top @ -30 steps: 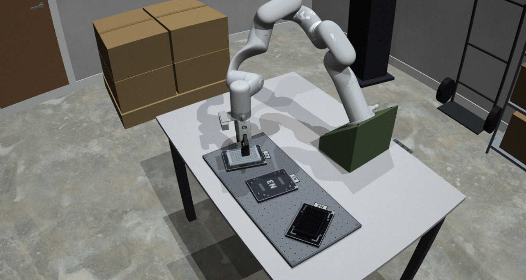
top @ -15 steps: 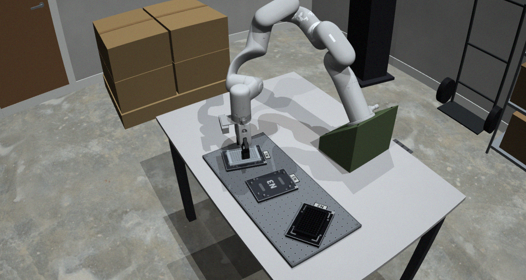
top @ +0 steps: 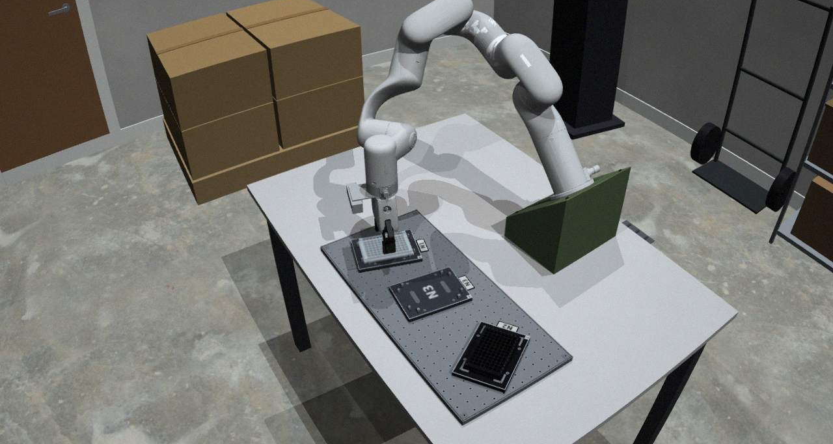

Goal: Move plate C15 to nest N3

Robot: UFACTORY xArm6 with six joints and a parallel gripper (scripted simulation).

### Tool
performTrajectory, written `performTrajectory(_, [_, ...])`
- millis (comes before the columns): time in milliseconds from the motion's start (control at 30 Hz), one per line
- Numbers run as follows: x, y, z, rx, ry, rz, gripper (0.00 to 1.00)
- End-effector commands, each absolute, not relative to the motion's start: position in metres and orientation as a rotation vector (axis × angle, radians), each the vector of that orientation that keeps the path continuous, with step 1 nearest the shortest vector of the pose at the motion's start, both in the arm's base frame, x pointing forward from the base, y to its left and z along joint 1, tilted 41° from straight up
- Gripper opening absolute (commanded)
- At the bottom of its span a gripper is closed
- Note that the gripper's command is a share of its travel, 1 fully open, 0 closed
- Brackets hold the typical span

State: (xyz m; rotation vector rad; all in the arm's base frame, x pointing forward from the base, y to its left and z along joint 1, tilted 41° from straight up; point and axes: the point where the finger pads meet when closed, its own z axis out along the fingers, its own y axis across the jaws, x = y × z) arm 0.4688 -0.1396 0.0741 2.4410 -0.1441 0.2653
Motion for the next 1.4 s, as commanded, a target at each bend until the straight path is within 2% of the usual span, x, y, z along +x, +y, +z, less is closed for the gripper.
performTrajectory(0, [0.471,-0.141,0.073,2.441,-0.144,0.27,1.0])
performTrajectory(1367, [0.473,-0.149,0.063,2.441,-0.144,0.27,1.0])
